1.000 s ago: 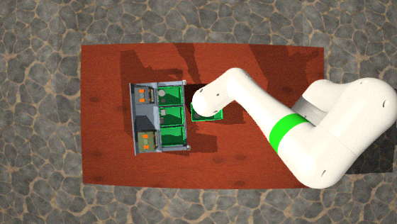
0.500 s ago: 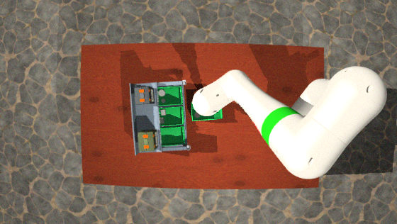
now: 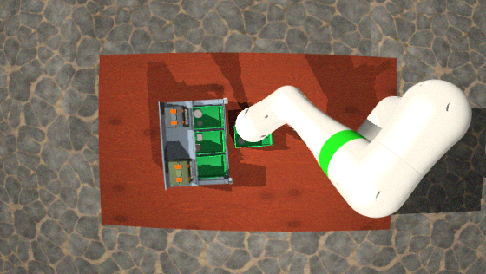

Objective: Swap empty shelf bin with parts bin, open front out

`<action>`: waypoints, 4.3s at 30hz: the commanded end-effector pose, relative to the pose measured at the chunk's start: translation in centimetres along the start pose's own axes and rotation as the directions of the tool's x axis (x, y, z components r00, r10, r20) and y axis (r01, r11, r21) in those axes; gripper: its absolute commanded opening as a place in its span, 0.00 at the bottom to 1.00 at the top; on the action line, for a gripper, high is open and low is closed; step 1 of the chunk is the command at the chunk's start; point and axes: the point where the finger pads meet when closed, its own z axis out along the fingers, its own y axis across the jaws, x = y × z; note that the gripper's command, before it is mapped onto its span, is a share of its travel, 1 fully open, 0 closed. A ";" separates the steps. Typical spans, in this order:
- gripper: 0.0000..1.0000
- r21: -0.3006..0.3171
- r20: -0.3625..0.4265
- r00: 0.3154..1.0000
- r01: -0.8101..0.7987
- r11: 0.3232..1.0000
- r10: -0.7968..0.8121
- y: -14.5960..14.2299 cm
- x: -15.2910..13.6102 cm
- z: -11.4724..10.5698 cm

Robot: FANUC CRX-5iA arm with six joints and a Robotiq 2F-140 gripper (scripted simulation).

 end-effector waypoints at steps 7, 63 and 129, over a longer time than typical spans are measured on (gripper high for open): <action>0.10 0.001 0.001 1.000 0.000 1.000 0.000 0.0 -0.1 0.0; 0.24 0.001 0.001 1.000 0.000 1.000 0.000 0.0 0.0 0.7; 0.24 0.001 0.001 1.000 0.000 1.000 0.000 0.0 0.0 -4.9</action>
